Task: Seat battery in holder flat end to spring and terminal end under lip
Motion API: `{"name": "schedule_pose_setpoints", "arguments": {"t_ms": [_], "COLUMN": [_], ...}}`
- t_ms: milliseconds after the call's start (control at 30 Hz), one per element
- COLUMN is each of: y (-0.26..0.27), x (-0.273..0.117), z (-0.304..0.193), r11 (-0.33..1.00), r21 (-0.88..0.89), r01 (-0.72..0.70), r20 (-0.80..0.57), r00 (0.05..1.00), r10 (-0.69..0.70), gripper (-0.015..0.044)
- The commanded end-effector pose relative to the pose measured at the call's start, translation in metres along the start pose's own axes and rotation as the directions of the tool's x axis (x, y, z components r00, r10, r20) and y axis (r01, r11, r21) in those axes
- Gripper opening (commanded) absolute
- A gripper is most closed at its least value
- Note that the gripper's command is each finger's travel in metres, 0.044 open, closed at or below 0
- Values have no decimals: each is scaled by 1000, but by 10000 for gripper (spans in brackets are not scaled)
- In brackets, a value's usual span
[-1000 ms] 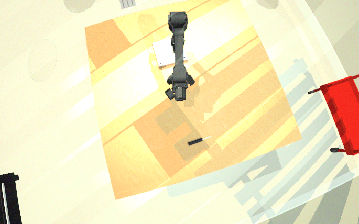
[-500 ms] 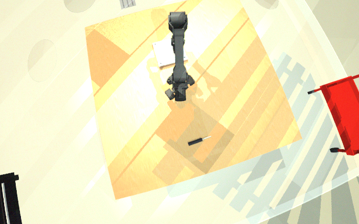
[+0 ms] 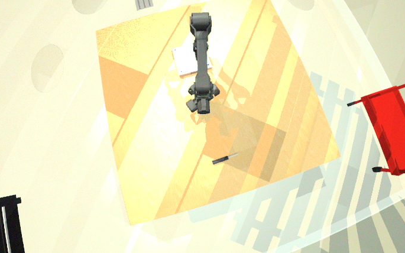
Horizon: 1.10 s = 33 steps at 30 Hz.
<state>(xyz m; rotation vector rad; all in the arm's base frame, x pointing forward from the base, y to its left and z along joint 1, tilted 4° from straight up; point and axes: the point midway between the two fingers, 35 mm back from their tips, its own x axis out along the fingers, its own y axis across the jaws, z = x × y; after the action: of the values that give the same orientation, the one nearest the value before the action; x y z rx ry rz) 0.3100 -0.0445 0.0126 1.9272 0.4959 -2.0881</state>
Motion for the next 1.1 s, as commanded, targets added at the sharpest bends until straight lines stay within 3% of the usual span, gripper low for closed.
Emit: {"name": "schedule_pose_setpoints", "arguments": {"t_ms": [0, 100, 433, 1067], "y": [0, 0, -3, -3], "x": [-8, -8, -75, -80], "z": [-1, -1, 0, 1], "r11": [1000, 1000, 1000, 1000], "r21": [0, 0, 0, 0], "r01": [-5, -5, -5, -5], "r20": [-7, -7, -7, -7], "r00": [1000, 1000, 1000, 1000], "r10": [5, 5, 5, 5], "gripper": [171, 171, 434, 440]}}
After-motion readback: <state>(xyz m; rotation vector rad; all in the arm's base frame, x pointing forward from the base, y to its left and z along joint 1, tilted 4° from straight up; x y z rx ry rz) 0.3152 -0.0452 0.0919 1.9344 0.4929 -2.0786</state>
